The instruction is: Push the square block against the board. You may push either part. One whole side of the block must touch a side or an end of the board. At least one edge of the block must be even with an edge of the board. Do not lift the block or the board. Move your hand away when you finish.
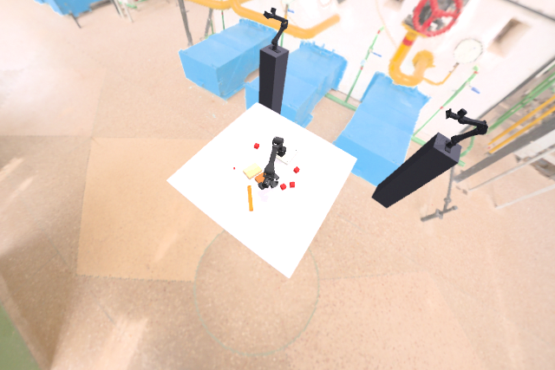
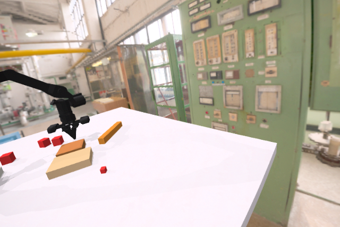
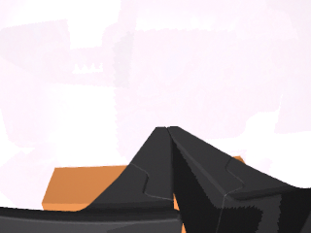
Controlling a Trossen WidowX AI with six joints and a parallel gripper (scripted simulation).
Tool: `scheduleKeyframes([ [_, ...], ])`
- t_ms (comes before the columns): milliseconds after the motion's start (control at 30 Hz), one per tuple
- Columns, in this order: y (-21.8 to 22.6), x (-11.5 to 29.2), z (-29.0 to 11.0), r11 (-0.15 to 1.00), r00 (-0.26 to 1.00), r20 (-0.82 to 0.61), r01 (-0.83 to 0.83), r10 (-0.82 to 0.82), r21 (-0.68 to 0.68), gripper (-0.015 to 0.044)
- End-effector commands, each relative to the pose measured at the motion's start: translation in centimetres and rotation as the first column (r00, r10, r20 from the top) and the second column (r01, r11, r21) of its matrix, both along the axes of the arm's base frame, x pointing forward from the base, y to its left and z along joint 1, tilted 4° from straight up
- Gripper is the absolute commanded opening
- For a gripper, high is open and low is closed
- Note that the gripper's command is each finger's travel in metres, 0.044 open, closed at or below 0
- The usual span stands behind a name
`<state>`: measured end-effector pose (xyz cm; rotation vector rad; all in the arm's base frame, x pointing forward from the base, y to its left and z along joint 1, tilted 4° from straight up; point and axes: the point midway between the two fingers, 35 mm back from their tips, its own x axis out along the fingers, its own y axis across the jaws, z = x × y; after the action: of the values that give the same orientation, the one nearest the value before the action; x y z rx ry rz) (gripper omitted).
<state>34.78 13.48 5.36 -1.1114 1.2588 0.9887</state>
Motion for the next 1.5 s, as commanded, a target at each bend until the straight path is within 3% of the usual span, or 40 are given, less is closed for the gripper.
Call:
scheduleKeyframes([
  [0, -0.3, -0.3, -2.3, 1.0, 1.0, -0.019, -0.008, 0.007, -0.012, 0.0],
  [700, -2.9, -0.8, -2.2, 1.0, 1.0, -0.02, -0.008, 0.007, -0.014, 0.0],
  [1467, 0.4, 0.0, -2.3, 1.0, 1.0, -0.019, -0.008, 0.007, -0.011, 0.0],
])
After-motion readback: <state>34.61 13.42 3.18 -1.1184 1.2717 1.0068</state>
